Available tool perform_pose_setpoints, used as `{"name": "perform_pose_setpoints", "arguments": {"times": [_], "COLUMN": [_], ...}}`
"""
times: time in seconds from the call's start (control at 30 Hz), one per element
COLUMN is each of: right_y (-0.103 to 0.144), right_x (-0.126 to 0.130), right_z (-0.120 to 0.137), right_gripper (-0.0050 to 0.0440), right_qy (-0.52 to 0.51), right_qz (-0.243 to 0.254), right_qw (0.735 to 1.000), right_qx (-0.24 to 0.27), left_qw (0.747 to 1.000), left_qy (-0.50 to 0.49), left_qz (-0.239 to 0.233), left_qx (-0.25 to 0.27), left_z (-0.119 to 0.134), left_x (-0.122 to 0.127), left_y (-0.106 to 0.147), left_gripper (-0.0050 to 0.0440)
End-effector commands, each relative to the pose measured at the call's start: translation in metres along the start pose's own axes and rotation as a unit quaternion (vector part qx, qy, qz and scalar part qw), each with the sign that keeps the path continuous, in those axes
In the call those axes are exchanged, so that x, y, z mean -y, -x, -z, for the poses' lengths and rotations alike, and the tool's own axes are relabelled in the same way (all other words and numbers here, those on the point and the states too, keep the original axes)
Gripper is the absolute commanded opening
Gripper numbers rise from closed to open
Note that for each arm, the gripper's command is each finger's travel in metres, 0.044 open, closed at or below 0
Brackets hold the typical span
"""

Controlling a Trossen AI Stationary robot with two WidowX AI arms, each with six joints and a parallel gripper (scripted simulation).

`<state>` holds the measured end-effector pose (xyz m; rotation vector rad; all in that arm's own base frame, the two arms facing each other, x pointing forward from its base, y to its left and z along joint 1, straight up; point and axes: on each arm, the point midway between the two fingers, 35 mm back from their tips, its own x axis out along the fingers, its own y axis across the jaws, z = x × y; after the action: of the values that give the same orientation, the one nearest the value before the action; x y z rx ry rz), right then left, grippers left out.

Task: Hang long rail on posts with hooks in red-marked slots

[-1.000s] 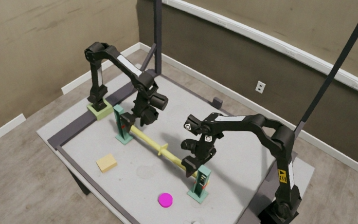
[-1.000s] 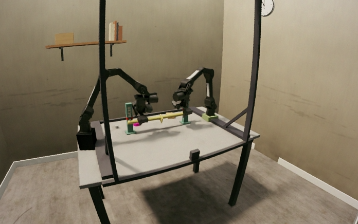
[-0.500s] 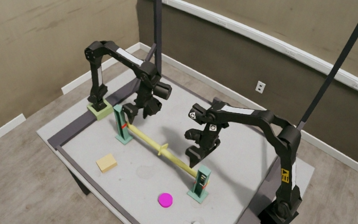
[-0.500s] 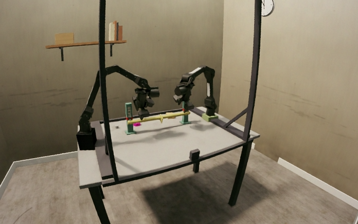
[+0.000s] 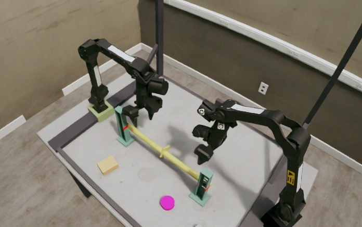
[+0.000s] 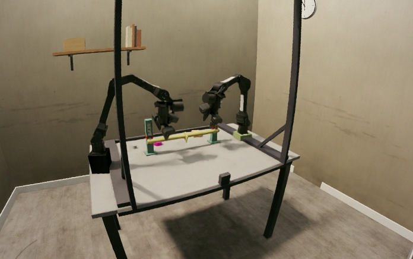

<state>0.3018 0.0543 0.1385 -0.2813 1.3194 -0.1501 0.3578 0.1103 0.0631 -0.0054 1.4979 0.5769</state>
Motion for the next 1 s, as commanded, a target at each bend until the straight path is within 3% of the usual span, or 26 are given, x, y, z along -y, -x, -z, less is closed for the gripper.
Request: {"name": "perform_pose_setpoints", "arguments": {"times": [0.0,0.1,0.17,0.67,0.73,0.97], "right_y": [0.012,0.017,0.017,0.062,0.062,0.096], "right_x": [0.009,0.013,0.013,0.049,0.049,0.073], "right_z": [-0.011,-0.020,-0.020,-0.054,-0.054,-0.058], "right_gripper": [0.0422,0.0422,0.0422,0.0422,0.0422,0.0422], "right_qy": [-0.029,-0.044,-0.044,-0.108,-0.108,-0.125], "right_qz": [-0.039,-0.052,-0.052,-0.095,-0.095,-0.094], "right_qw": [0.995,0.990,0.990,0.925,0.925,0.870], "right_qx": [0.085,0.126,0.126,0.353,0.353,0.468], "left_qw": [0.998,0.997,0.997,0.973,0.973,0.948], "left_qy": [0.049,0.070,0.070,0.219,0.219,0.306], "left_qz": [0.020,0.024,0.024,0.048,0.048,0.062], "left_qx": [0.034,0.037,0.037,0.053,0.053,0.063], "left_z": [0.001,0.003,0.003,0.022,0.022,0.034], "left_x": [0.002,0.002,0.002,-0.008,-0.008,-0.015], "left_y": [0.019,0.021,0.021,0.030,0.030,0.035], "left_gripper": [0.0440,0.0440,0.0440,0.0440,0.0440,0.0440]}}
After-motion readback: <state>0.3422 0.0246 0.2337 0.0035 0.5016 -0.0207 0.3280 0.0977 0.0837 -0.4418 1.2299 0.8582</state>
